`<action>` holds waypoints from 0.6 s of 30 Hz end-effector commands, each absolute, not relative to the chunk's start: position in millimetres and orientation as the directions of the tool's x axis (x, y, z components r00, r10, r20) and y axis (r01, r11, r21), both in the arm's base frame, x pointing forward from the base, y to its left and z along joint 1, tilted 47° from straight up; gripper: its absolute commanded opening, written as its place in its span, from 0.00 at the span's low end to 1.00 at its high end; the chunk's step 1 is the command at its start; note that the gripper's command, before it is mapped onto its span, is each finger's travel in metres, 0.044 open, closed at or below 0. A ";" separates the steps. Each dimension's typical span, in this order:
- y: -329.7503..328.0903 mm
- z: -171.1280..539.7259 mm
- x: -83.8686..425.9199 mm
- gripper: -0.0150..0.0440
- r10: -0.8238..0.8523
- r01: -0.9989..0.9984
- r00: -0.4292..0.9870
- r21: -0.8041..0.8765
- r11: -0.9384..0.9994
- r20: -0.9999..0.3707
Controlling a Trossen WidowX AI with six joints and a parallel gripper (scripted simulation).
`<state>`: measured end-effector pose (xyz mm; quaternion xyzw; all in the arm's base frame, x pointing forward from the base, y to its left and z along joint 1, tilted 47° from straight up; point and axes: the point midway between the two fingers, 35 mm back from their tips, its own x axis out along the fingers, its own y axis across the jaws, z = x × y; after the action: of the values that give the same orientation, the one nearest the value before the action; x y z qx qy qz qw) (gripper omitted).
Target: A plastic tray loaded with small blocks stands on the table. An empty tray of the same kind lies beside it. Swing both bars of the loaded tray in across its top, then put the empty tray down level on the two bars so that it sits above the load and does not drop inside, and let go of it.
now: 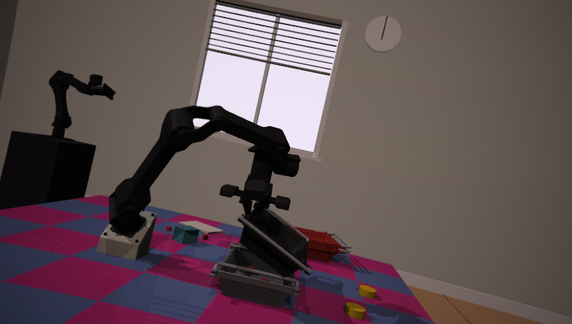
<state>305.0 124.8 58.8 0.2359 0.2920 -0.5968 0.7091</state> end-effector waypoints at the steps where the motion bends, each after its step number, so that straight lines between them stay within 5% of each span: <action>1: 120.9 59.1 301.5 0.25 -0.710 0.982 0.114 -0.029 0.186 -0.695; 18: 114.2 56.1 297.8 0.25 -0.710 0.982 0.114 -0.030 0.186 -0.695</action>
<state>300.7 118.7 57.0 0.2322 0.2950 -0.5903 0.7146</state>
